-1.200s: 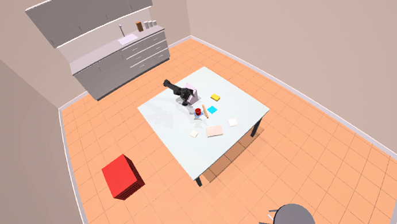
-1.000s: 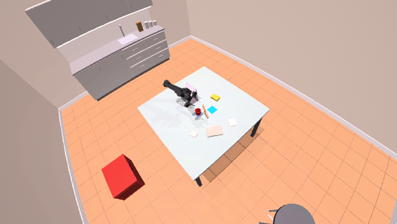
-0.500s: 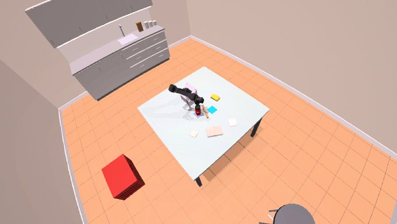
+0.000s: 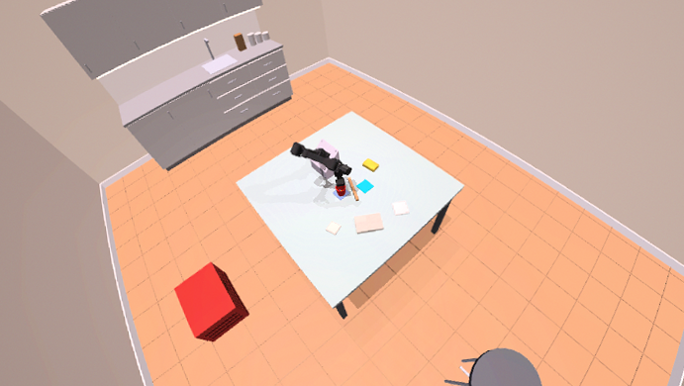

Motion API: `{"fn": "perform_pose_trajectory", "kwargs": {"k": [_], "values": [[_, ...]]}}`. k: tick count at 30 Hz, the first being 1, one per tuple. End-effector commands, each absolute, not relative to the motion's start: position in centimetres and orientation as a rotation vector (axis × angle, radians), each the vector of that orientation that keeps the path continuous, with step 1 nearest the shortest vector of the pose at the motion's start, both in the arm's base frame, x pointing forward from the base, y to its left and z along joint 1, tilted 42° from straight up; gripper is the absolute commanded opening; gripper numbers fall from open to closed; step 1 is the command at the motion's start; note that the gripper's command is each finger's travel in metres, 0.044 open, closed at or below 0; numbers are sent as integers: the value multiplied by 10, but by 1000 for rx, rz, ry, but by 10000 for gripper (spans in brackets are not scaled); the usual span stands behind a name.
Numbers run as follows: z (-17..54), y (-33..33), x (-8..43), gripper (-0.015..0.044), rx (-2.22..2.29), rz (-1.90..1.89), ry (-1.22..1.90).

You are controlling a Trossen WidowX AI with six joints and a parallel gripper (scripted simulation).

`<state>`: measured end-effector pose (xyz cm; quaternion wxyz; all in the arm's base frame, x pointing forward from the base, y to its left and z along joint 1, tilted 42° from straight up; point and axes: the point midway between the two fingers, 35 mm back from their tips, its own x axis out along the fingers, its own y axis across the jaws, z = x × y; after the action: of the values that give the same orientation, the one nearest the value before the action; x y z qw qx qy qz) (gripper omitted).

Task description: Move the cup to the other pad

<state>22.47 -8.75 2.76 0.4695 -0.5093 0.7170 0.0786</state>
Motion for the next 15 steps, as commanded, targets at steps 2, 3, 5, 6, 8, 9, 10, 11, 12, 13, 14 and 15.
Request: {"fn": "perform_pose_trajectory", "kwargs": {"k": [2,3,5,6,8,9,10,11,12,13,14,15], "values": [[21,-92,222,148,-1254,201,1769],[19,-93,222,148,-1254,201,1769],[17,-95,222,148,-1253,201,1769],[16,-96,222,148,-1253,201,1769],[13,-99,222,148,-1253,201,1769],[12,-100,222,148,-1253,201,1769],[10,-101,222,148,-1253,202,1769],[9,-102,222,148,-1253,202,1769],[8,-103,222,148,-1253,202,1769],[7,-104,222,148,-1253,202,1769],[5,-105,222,148,-1253,202,1769],[4,-106,222,148,-1253,201,1769]]}}
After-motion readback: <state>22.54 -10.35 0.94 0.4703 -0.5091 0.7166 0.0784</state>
